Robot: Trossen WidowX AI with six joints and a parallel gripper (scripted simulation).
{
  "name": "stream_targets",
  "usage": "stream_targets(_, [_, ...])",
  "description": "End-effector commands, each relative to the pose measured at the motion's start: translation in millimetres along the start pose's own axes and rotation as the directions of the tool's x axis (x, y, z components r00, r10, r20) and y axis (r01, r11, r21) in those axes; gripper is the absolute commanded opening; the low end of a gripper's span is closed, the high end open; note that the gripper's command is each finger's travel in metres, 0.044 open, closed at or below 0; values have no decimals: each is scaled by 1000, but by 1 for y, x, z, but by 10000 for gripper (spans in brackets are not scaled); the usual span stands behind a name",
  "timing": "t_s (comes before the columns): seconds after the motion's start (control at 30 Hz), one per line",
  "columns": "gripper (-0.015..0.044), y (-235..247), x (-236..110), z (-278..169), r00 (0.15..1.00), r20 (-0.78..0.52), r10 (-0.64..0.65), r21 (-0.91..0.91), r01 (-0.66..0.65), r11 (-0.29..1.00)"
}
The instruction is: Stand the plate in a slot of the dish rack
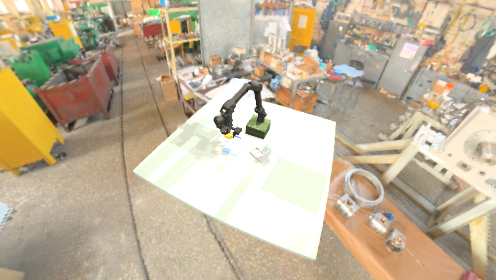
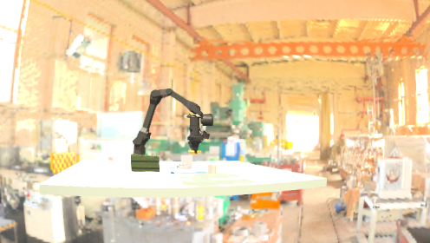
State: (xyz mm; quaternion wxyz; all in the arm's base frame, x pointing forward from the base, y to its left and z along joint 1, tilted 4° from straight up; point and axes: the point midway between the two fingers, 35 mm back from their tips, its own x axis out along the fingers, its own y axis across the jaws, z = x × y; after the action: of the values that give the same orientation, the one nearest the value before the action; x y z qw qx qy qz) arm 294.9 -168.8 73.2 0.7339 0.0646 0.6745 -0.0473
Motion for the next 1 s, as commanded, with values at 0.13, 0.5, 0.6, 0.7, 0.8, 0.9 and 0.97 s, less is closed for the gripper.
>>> stream_targets(0.13, [0, -1, -40, 1, 1000, 2, 2, -4, -2, 1000])
stream_targets(0.5, [0, 9, -71, 0, 1000, 2, 3, 19, -3, 1000])
stream_targets(0.6, [0, 50, -72, -6, 1000, 1, 6, 118, -6, 993])
stream_targets(0.7, [0, 90, -72, -18, 1000, 0, 9, 221, -9, 975])
stream_targets(0.8, [0, 126, -72, -35, 1000, -1, 13, 322, -12, 947])
stream_targets(0.9, [0, 151, -71, -51, 1000, -1, 16, 398, -14, 917])
stream_targets(0.97, [0, 153, -71, -52, 1000, -1, 16, 404, -14, 915])
